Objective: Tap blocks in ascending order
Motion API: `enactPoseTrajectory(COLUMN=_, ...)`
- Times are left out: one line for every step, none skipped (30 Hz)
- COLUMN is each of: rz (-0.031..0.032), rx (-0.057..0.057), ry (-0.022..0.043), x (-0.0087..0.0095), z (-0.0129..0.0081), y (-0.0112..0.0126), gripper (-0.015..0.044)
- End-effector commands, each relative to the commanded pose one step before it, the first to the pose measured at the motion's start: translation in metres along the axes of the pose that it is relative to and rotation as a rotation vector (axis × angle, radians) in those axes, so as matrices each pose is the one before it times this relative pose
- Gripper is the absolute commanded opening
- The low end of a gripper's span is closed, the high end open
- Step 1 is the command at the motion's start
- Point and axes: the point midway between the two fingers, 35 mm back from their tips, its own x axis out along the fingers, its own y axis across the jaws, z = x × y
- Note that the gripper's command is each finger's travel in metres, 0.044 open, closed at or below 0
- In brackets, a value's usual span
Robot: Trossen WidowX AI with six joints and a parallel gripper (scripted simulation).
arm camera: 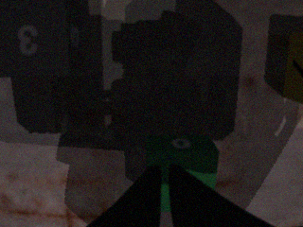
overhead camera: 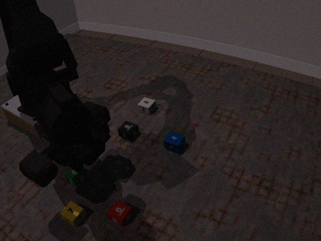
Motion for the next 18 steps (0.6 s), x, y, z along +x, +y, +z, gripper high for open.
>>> enactPoseTrajectory(rz=0.00235, rx=0.0021, ry=0.00011, x=-0.02268, z=-0.0003, y=0.00032, gripper=0.002)
enactPoseTrajectory(rz=0.00051, rx=0.0004, ry=0.00044, x=-0.0035, z=-0.00034, y=0.00018, gripper=0.002)
enactPoseTrajectory(rz=0.0, rx=0.0, ry=0.0, x=0.0, z=0.0, y=0.0, gripper=0.002)
enactPoseTrajectory(rz=0.0, rx=0.0, ry=0.0, x=0.0, z=0.0, y=0.0, gripper=0.002)
enactPoseTrajectory(rz=0.0, rx=0.0, ry=0.0, x=0.0, z=0.0, y=0.0, gripper=0.002)
enactPoseTrajectory(rz=-0.00004, rx=0.0, ry=-0.00003, x=-0.00205, z=0.00034, y=-0.00016, gripper=0.002)
enactPoseTrajectory(rz=-0.0001, rx=0.0, ry=-0.00009, x=-0.00618, z=0.0009, y=-0.00042, gripper=0.002)
enactPoseTrajectory(rz=-0.00015, rx=0.0, ry=-0.00011, x=-0.01043, z=0.00115, y=-0.00055, gripper=0.002)
enactPoseTrajectory(rz=-0.00017, rx=0.0, ry=-0.00007, x=-0.014, z=0.00084, y=-0.00041, gripper=0.002)
enactPoseTrajectory(rz=-0.00014, rx=0.0, ry=0.00001, x=-0.0145, z=0.00005, y=-0.00004, gripper=0.002)
enactPoseTrajectory(rz=-0.00009, rx=0.0, ry=0.0001, x=-0.01434, z=-0.00076, y=0.00034, gripper=0.002)
enactPoseTrajectory(rz=-0.00004, rx=0.0, ry=0.00013, x=-0.01091, z=-0.0011, y=0.00051, gripper=0.002)
enactPoseTrajectory(rz=-0.00001, rx=0.0, ry=0.0001, x=-0.00656, z=-0.00088, y=0.00042, gripper=0.002)
enactPoseTrajectory(rz=0.0, rx=0.0, ry=0.00004, x=-0.00219, z=-0.00033, y=0.00016, gripper=0.002)
enactPoseTrajectory(rz=0.0, rx=0.0, ry=0.0, x=0.0, z=0.0, y=0.0, gripper=0.002)
enactPoseTrajectory(rz=0.0, rx=0.0, ry=0.0, x=0.0, z=0.0, y=0.0, gripper=0.002)
enactPoseTrajectory(rz=0.0, rx=0.0, ry=0.0, x=0.0, z=0.0, y=0.0, gripper=0.002)
enactPoseTrajectory(rz=0.0, rx=0.0, ry=0.00016, x=0.00002, z=0.00094, y=0.00161, gripper=0.002)
